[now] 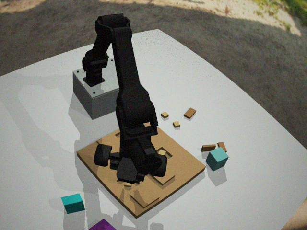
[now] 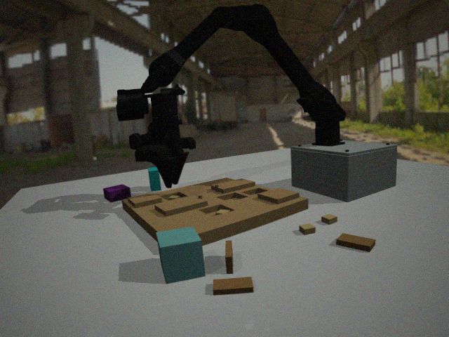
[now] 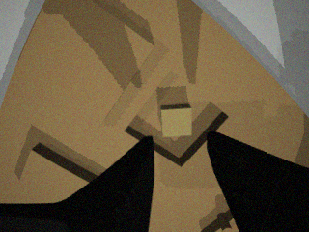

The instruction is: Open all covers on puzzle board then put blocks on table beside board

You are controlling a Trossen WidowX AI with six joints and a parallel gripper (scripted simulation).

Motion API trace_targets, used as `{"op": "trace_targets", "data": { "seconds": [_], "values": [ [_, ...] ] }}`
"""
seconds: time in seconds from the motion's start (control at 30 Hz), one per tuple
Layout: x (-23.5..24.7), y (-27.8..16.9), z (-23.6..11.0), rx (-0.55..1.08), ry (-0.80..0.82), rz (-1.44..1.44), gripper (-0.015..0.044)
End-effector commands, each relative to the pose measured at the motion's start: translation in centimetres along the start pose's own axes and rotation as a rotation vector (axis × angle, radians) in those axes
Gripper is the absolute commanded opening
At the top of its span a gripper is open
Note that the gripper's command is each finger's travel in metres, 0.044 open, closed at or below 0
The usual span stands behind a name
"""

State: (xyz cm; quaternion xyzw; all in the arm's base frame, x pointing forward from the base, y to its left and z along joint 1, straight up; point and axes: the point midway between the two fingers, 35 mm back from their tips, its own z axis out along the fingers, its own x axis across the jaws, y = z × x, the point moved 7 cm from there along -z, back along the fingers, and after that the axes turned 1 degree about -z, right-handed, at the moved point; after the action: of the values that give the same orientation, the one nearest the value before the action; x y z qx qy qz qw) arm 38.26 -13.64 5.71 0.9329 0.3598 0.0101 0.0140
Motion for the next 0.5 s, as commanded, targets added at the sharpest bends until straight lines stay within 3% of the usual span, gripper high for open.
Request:
{"op": "trace_targets", "data": {
  "seconds": [0.0,0.47],
  "values": [
    [0.0,0.0,0.4,0.002,0.001,0.005,0.0144],
    [-0.1,0.0,1.8,0.002,0.000,0.005,0.0144]
  ]
}}
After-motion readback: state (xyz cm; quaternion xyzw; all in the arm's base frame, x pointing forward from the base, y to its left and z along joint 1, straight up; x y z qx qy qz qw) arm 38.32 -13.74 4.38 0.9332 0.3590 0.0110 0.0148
